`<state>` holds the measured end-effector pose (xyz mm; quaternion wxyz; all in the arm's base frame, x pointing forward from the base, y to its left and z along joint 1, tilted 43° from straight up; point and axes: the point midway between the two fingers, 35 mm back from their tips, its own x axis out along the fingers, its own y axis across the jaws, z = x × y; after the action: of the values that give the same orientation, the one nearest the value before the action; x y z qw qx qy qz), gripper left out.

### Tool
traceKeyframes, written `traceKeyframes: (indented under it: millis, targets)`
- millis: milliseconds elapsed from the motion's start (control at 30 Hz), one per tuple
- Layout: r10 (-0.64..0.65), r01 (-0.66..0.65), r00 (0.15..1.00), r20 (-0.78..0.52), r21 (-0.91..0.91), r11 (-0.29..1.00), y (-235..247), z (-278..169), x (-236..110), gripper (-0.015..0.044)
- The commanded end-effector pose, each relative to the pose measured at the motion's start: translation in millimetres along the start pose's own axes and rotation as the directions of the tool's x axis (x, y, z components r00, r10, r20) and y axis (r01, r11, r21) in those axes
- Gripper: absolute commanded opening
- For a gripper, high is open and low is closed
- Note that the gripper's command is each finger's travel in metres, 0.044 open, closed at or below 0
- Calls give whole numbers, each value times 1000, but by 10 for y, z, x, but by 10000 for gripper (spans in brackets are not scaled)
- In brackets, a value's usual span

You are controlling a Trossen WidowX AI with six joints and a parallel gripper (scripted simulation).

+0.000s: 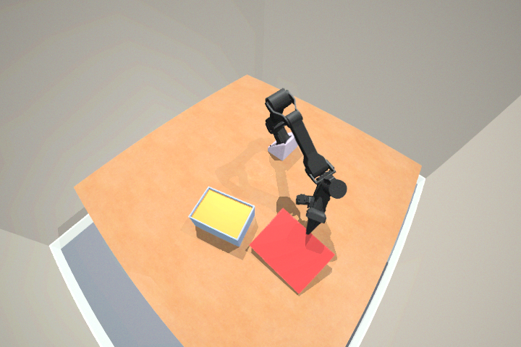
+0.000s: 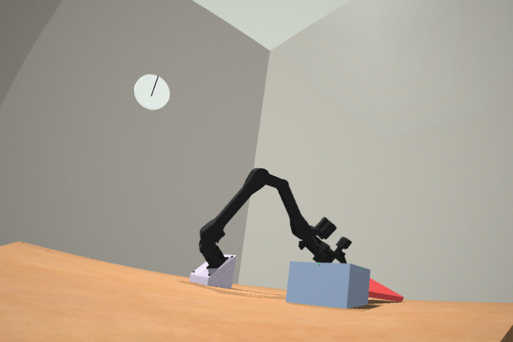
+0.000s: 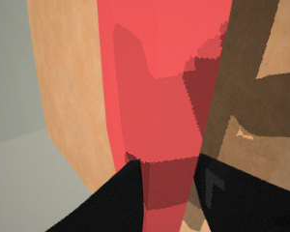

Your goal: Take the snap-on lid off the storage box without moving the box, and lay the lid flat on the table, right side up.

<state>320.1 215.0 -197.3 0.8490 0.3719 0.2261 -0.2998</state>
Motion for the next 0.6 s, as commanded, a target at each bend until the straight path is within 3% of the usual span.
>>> traceKeyframes:
  millis: [0, 567]
  targets:
    - [-41, 42, 999, 10, -29, 999, -199, 60, 103, 0]
    - [-41, 42, 999, 11, -29, 999, -285, 65, 169, 0]
